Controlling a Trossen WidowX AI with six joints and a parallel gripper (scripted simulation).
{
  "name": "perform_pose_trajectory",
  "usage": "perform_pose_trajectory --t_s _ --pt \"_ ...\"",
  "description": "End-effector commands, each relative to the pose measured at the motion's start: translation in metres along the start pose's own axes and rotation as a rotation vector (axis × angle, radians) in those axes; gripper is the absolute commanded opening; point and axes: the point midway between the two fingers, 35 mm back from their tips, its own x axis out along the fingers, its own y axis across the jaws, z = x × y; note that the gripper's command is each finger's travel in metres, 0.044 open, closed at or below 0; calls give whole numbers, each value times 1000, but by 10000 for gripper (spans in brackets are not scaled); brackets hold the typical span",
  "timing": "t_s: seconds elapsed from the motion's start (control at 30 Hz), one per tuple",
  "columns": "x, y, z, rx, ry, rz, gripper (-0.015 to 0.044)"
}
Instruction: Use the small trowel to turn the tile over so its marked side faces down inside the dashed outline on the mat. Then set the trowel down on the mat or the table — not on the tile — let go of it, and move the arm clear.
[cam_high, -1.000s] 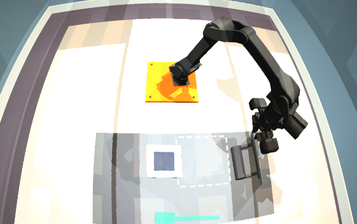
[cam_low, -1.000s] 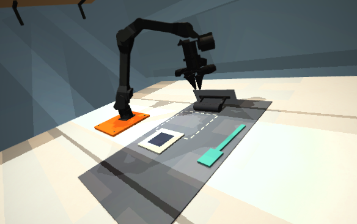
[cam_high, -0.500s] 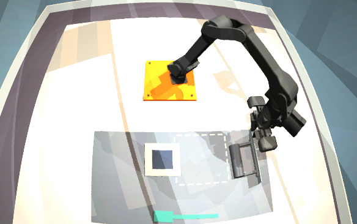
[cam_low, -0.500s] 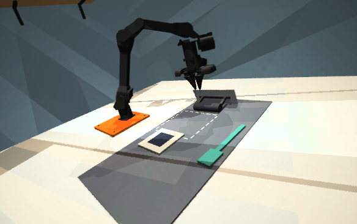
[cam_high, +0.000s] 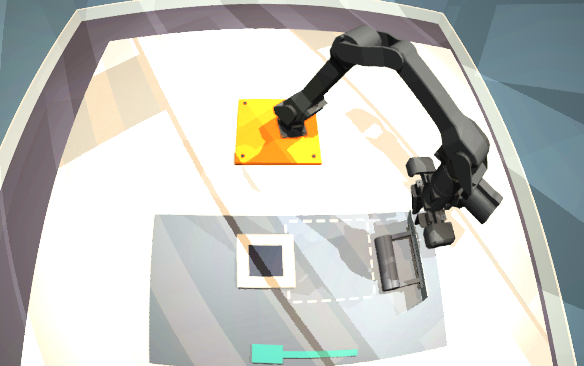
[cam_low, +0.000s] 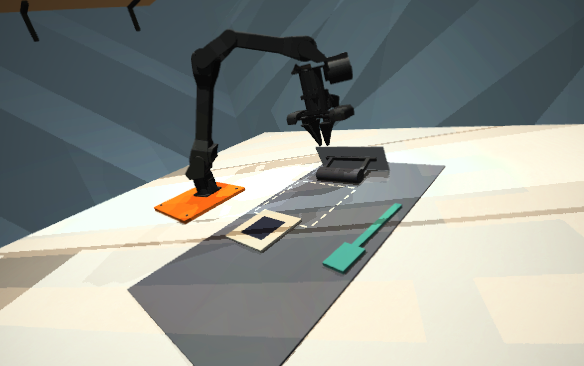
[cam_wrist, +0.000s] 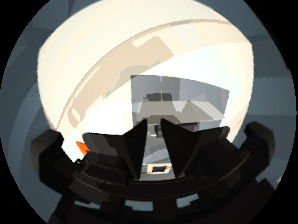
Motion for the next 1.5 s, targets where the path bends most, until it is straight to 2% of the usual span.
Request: perform_pose_trajectory --t_s 0.0,0.97,1.47 --pt "0 1 11 0 -1 8 100" --pt "16 2 68 0 -6 8 100" --pt "-16 2 58 0 -5 8 100"
